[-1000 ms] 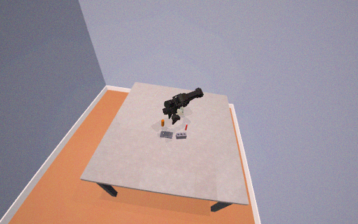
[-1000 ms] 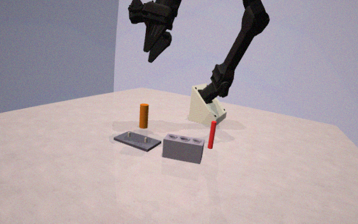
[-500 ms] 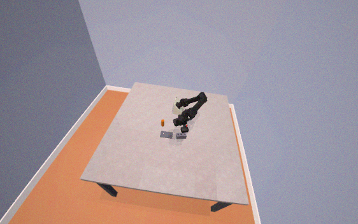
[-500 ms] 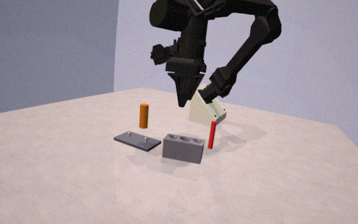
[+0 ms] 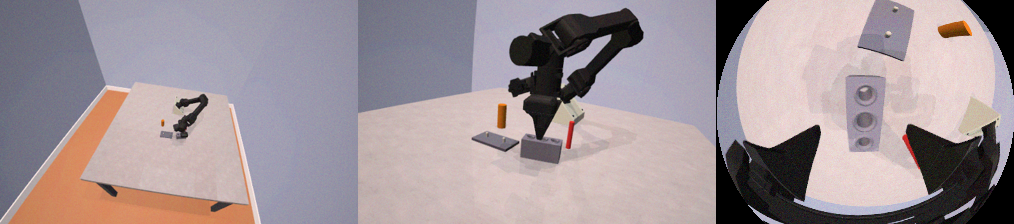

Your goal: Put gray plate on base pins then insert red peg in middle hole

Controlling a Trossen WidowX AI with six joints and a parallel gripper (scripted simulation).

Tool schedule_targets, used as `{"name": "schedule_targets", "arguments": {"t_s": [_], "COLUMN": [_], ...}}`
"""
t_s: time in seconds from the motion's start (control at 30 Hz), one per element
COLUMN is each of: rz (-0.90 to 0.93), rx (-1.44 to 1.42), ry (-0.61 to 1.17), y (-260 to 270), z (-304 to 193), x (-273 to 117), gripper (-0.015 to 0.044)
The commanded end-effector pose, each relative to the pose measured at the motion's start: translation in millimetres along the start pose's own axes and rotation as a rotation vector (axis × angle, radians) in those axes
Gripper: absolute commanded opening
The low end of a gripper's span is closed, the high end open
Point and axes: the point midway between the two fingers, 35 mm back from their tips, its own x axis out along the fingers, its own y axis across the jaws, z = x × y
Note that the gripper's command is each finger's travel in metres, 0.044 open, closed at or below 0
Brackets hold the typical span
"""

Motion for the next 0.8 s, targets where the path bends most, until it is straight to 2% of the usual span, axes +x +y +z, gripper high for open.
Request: {"name": "schedule_targets", "arguments": {"t_s": [0.0, 0.77], "rz": [-0.002, -0.001], "rx": [0.006, 0.006], "ry": [0.005, 0.005], "y": [-1, 0], "z": [-1, 0], "x": [6, 43], "gripper": [0.0440, 0.0440]}}
